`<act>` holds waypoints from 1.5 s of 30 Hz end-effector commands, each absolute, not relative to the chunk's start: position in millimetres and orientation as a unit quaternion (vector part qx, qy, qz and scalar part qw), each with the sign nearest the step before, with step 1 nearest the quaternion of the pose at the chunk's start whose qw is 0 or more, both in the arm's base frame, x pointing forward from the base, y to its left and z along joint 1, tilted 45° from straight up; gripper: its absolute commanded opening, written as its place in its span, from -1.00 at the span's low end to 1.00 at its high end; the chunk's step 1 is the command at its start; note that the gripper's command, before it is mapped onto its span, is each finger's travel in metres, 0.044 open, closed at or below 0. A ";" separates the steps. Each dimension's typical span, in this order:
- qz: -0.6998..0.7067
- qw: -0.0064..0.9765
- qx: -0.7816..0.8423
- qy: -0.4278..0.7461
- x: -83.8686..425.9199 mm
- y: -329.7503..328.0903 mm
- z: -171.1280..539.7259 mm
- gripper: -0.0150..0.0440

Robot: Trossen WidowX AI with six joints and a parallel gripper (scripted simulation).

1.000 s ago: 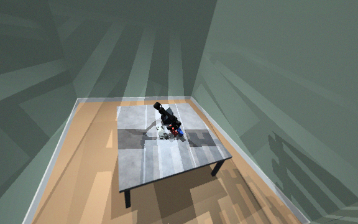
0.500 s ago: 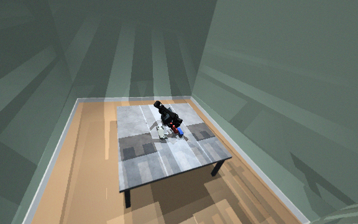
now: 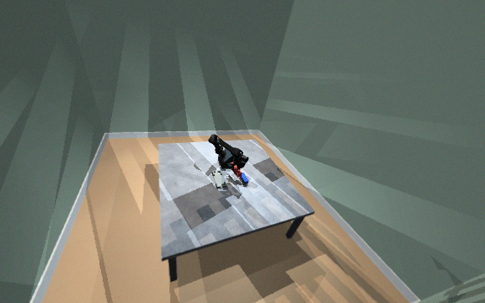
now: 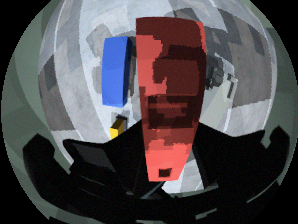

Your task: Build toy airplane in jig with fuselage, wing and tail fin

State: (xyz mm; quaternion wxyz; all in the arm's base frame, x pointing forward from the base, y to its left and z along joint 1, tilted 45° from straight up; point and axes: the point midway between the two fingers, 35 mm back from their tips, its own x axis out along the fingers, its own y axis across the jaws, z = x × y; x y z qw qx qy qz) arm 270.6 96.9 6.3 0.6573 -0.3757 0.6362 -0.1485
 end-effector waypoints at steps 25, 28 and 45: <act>-0.177 0.675 -0.338 0.631 275.8 61.4 46.5 -0.49; -0.182 0.678 -0.332 0.630 276.9 52.1 49.7 -0.49; -0.214 0.693 -0.303 0.618 276.5 -1.0 67.4 -0.49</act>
